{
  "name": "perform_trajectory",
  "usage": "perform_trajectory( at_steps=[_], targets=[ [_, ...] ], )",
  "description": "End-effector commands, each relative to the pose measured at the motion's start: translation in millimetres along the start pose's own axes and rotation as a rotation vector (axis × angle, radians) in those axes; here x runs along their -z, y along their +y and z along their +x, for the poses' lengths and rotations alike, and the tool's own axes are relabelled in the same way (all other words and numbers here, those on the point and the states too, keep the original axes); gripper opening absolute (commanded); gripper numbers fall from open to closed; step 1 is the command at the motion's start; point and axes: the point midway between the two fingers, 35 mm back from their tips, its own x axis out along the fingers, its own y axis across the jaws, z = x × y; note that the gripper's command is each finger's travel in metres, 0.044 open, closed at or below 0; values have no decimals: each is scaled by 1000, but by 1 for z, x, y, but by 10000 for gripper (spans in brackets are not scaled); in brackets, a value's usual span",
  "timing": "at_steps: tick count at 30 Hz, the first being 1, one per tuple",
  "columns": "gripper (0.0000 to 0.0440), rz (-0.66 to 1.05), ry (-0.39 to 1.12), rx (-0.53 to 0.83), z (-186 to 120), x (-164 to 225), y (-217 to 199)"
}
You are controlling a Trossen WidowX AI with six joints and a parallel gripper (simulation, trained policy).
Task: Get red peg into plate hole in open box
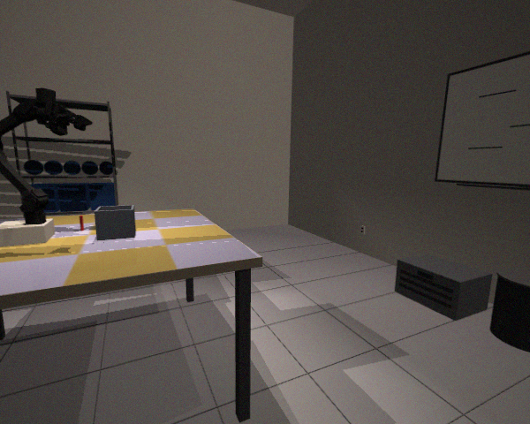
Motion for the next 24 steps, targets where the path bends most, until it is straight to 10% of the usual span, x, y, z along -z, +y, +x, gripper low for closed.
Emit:
perform_trajectory(
  at_steps=[1,24],
  targets=[
    [400,-4,-29,66,5,-9,-17],
    [391,-270,-198,595,-7,-82,-152]
  ],
)
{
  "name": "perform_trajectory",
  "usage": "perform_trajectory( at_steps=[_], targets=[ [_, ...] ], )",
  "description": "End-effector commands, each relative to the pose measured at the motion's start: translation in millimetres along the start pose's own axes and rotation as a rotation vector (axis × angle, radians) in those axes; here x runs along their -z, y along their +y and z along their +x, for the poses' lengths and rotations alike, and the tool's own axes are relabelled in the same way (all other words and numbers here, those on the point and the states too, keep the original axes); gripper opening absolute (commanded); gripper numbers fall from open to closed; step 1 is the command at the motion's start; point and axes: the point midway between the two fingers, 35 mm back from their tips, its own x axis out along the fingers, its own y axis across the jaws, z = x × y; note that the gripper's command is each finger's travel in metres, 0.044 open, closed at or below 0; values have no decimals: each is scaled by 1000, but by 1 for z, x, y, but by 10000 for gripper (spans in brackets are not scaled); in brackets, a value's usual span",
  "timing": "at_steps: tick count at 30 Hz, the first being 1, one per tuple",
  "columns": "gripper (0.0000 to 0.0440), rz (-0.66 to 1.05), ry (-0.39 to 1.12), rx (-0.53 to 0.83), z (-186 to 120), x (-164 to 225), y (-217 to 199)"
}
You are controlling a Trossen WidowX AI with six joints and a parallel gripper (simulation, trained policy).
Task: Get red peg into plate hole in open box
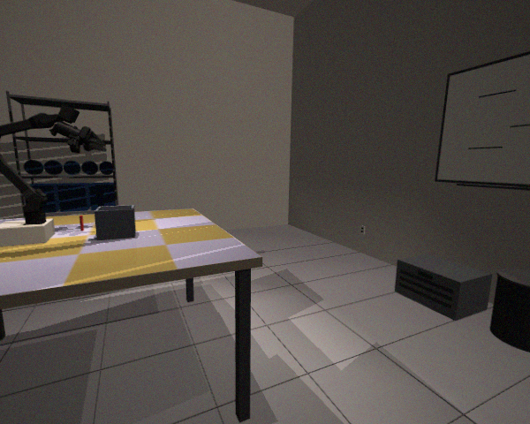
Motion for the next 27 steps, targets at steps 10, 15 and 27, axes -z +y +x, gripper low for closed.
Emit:
perform_trajectory(
  at_steps=[10,15,27],
  targets=[
    [386,-241,-113,272,18,-38,-74],
    [385,-354,-166,383,21,-58,-102],
    [396,-627,-295,635,18,-113,-156]
  ],
)
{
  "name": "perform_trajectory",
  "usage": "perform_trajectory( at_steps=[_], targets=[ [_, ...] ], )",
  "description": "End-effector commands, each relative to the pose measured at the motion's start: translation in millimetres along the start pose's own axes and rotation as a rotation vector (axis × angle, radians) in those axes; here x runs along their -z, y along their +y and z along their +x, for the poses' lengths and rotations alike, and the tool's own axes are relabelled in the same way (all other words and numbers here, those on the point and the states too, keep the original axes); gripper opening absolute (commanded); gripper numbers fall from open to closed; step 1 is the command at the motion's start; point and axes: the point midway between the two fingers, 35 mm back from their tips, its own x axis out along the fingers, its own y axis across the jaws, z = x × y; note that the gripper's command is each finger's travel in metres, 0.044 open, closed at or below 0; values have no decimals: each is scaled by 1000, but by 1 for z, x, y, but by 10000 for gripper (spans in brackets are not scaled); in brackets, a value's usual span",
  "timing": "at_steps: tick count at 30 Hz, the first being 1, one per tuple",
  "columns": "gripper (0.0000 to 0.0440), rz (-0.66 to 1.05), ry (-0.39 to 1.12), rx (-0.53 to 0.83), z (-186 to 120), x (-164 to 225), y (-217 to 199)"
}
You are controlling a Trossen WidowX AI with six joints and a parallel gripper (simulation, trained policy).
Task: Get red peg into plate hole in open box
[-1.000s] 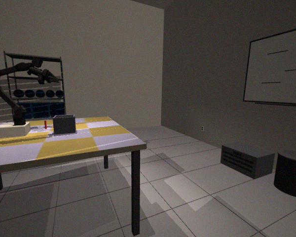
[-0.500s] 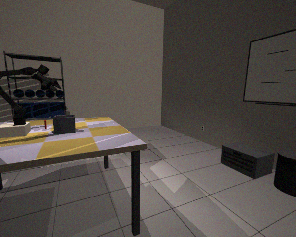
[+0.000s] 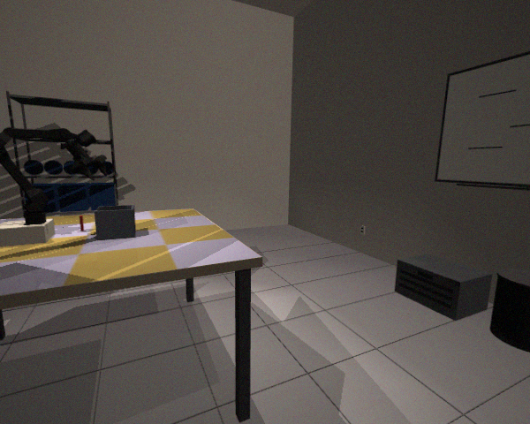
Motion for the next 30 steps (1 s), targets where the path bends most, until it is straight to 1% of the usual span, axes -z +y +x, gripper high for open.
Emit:
perform_trajectory(
  at_steps=[1,18,25,30],
  targets=[
    [398,-63,-33,62,9,-5,-15],
    [426,-369,-219,375,49,-48,-80],
    [439,-470,-288,481,62,-71,-100],
    [440,-533,-329,541,71,-86,-111]
  ],
)
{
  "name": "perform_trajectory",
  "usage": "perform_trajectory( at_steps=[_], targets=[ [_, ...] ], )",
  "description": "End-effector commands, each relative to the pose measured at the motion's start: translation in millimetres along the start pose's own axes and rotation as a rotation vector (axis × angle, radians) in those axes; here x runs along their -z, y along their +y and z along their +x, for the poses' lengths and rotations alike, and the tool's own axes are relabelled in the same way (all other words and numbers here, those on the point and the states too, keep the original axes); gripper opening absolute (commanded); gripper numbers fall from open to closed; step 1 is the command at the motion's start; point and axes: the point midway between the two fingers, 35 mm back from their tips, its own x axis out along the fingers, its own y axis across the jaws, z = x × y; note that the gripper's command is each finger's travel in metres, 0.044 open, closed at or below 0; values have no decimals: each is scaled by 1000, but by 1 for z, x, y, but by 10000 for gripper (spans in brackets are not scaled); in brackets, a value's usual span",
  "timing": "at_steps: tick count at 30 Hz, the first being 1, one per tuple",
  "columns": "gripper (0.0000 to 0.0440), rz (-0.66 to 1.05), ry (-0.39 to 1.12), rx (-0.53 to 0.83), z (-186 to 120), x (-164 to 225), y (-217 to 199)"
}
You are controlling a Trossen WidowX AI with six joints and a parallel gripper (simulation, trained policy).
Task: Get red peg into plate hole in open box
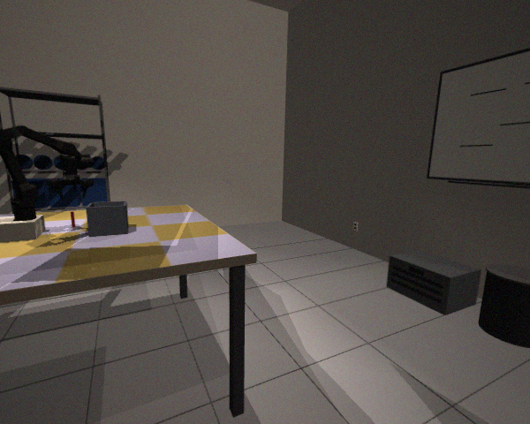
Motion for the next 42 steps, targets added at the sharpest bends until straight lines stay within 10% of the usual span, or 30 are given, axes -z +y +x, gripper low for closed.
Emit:
perform_trajectory(
  at_steps=[1,28,42],
  targets=[
    [440,-38,-21,37,10,-3,-6],
    [384,-179,-141,107,96,-28,-16],
    [43,-245,-110,83,122,-16,-3]
  ],
)
